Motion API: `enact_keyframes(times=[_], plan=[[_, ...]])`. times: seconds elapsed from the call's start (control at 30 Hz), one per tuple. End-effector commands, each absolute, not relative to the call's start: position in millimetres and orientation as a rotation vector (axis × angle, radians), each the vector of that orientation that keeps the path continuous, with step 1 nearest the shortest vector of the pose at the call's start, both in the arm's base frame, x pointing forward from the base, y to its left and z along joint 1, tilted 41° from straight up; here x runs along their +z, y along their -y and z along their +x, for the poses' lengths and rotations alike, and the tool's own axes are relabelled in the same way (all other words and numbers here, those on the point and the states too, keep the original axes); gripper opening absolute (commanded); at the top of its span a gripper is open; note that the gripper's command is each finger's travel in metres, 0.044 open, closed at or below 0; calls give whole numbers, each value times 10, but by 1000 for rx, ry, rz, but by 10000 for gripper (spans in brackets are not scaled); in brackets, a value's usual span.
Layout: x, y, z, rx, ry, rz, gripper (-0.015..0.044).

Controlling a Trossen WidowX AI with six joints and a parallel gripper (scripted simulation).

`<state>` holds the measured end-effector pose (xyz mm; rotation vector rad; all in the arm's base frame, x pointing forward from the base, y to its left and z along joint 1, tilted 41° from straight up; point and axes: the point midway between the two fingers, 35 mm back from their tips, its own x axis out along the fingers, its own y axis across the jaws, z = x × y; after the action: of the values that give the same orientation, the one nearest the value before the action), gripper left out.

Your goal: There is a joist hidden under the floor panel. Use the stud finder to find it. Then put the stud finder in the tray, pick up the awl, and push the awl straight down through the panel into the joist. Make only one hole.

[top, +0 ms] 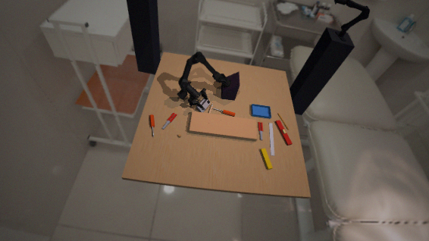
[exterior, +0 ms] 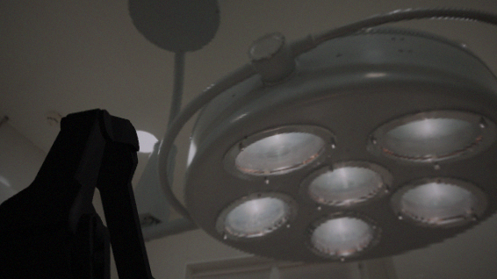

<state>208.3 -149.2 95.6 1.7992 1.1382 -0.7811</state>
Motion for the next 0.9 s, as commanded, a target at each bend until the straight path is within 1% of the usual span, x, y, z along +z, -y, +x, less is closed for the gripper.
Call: enact_keyframes(times=[0.0,0.87], plan=[[952,1526,2084,-792,-1128,1792,381],[957,1493,2083,-781,-1138,1799,381]])
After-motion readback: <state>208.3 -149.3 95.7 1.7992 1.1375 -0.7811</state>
